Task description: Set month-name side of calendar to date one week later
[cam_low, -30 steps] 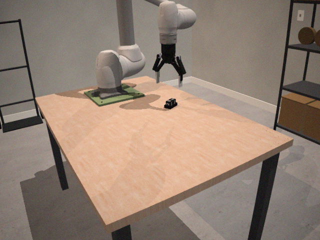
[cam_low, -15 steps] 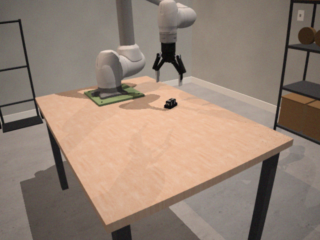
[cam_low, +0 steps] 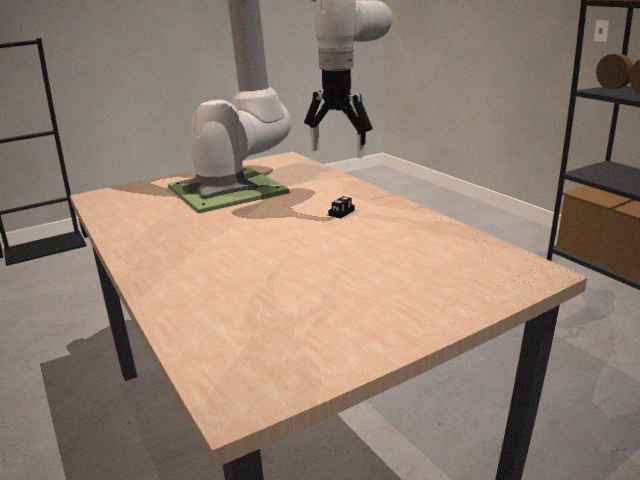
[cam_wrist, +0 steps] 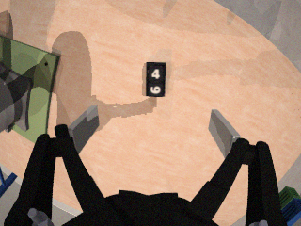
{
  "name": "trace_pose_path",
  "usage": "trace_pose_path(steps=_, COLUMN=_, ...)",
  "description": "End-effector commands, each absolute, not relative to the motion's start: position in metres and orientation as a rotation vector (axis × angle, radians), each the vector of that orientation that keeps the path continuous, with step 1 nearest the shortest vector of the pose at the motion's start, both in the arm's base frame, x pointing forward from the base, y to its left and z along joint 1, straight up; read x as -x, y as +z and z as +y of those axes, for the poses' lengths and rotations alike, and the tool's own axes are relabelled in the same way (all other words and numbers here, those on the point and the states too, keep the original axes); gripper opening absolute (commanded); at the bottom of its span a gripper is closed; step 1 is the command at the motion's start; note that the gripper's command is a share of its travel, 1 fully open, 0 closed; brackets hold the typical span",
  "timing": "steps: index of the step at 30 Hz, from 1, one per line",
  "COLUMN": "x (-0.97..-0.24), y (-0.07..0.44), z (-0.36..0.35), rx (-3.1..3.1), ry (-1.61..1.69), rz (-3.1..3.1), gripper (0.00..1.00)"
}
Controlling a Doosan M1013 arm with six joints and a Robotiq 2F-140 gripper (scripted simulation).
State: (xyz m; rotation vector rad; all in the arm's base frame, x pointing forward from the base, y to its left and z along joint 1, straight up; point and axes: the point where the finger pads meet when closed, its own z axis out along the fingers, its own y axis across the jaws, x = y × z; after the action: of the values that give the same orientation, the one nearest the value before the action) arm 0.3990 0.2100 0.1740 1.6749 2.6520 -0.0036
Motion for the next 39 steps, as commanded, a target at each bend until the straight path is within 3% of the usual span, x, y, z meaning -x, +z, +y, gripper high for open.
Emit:
trace_pose_path(steps=1, x=-0.3989, y=0.1803, z=0.2100, rx=-1.675, ry=-0.004, rz=2.652, gripper=1.00)
trace_pose_path(steps=39, x=-0.3989, y=0.1854, z=0.2100, rx=-1.675, ry=-0.004, rz=2.652, gripper=1.00)
